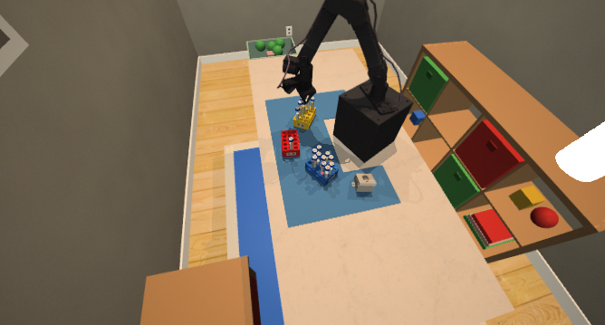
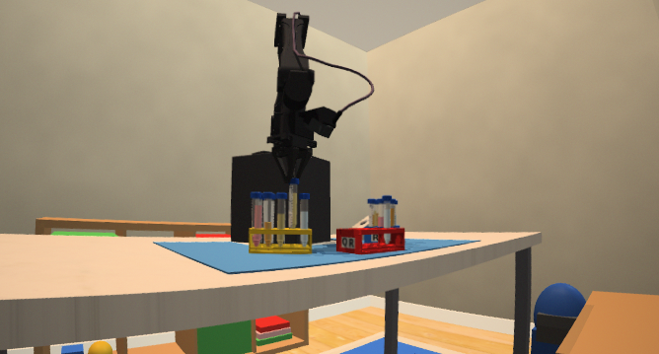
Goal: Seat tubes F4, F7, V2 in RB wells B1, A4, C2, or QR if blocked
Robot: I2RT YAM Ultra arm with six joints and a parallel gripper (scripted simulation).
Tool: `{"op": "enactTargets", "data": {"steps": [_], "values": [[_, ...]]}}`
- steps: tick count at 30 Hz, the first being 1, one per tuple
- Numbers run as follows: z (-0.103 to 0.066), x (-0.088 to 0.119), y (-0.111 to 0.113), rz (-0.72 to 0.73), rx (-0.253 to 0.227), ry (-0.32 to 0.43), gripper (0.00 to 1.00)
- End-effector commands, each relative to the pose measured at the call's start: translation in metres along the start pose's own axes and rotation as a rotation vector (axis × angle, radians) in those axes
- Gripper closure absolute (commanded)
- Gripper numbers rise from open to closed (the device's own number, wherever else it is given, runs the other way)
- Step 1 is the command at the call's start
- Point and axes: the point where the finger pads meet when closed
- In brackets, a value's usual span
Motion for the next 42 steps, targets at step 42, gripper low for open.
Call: {"op": "enactTargets", "data": {"steps": [42], "values": [[-0.038, 0.017, 0.012, 0.0, -0.016, 0.009, 1.0]]}}
Point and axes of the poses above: the point where the finger pads meet when closed, its own z axis out along the fingers, its own y axis across the jaws, x = y × z, and after that the axes turned 9 degrees about z, right-handed
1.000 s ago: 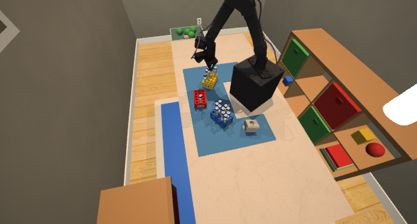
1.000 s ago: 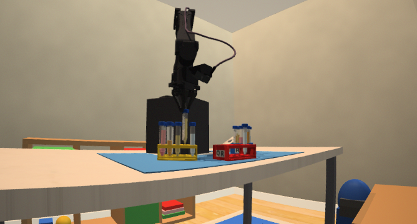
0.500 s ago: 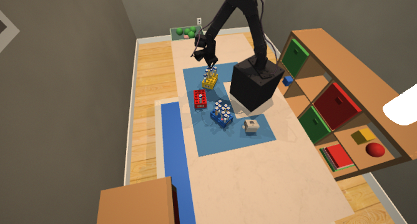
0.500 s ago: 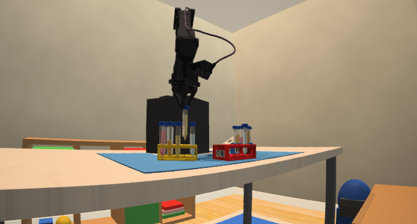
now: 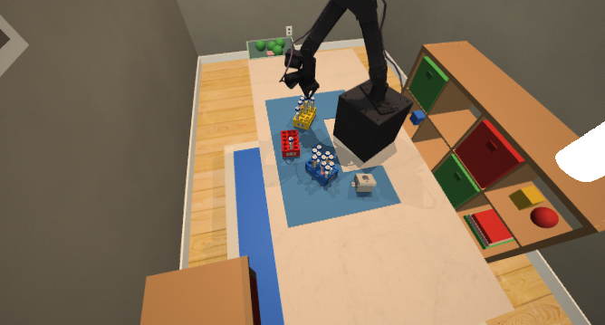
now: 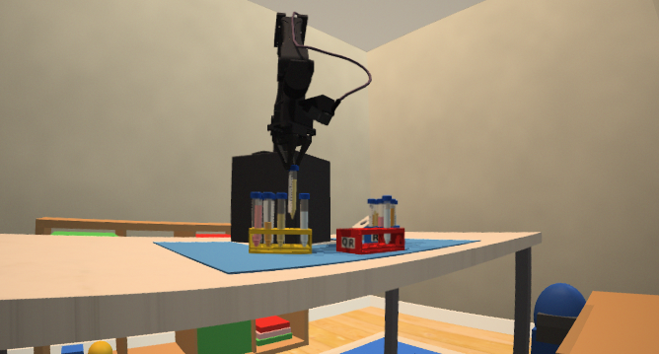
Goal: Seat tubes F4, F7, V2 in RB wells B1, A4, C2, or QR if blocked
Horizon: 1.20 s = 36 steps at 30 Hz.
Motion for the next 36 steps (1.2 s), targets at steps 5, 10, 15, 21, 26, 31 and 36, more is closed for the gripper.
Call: {"op": "enactTargets", "data": {"steps": [5, 10, 15, 21, 26, 31, 36], "values": [[-0.006, 0.005, 0.005, 0.0, 0.005, -0.024, 1.0], [-0.007, 0.01, 0.009, -0.001, 0.005, -0.023, 1.0], [-0.007, 0.016, 0.015, -0.002, 0.005, -0.023, 1.0], [-0.007, 0.024, 0.021, -0.003, 0.004, -0.023, 1.0], [-0.008, 0.028, 0.024, -0.004, 0.004, -0.023, 1.0], [-0.008, 0.035, 0.028, -0.003, 0.004, -0.023, 1.0], [-0.016, 0.017, 0.03, -0.002, 0.025, -0.058, 1.0]]}}
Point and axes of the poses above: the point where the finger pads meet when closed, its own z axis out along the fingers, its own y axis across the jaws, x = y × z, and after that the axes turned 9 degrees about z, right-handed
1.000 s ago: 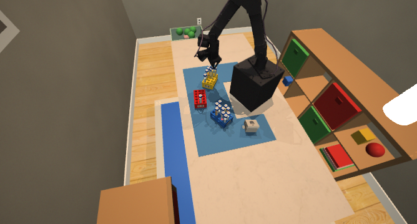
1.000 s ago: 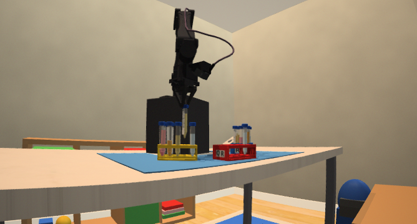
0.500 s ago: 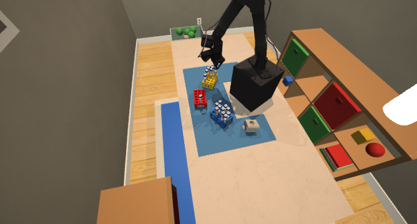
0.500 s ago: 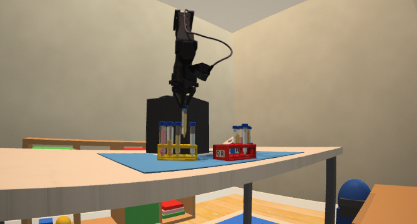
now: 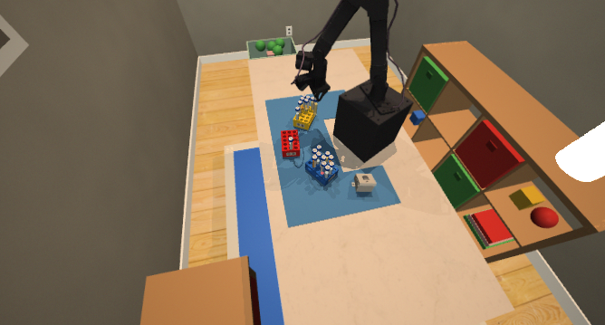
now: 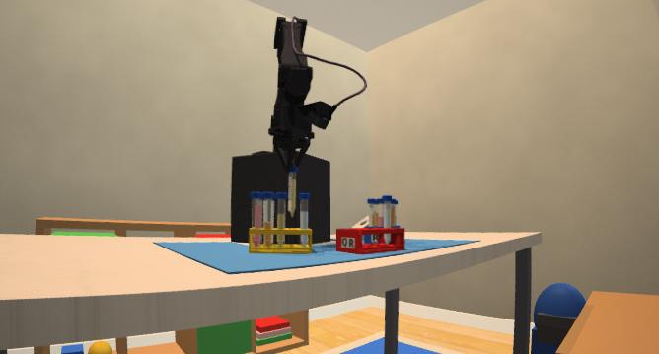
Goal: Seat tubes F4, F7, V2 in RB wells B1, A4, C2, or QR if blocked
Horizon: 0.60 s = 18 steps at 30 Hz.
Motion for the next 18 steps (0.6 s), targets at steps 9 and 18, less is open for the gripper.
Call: {"op": "enactTargets", "data": {"steps": [9, 18], "values": [[-0.002, -0.025, 0.025, -0.003, 0.004, -0.01, 1.0], [-0.003, -0.042, 0.05, -0.003, 0.005, -0.008, 1.0]]}}
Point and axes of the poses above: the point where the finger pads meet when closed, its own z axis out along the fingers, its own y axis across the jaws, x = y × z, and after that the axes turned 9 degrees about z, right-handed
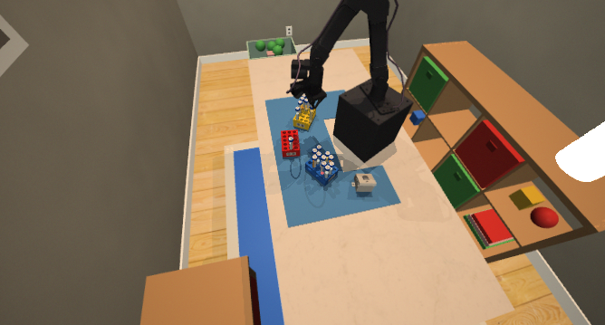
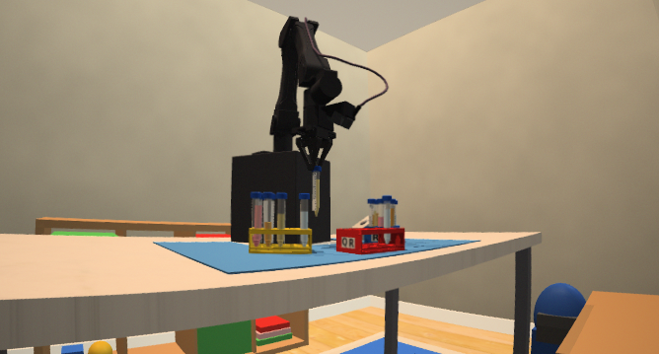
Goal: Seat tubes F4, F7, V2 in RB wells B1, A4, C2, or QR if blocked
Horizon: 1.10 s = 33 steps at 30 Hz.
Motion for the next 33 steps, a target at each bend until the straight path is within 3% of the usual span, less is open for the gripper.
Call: {"op": "enactTargets", "data": {"steps": [1, 24, 33], "values": [[-0.001, -0.009, 0.009, 0.028, -0.001, 0.01, 1.0], [-0.001, -0.046, 0.062, 0.028, -0.001, 0.009, 1.0], [0.0, -0.042, 0.061, -0.273, -0.007, 0.016, 1.0]]}}
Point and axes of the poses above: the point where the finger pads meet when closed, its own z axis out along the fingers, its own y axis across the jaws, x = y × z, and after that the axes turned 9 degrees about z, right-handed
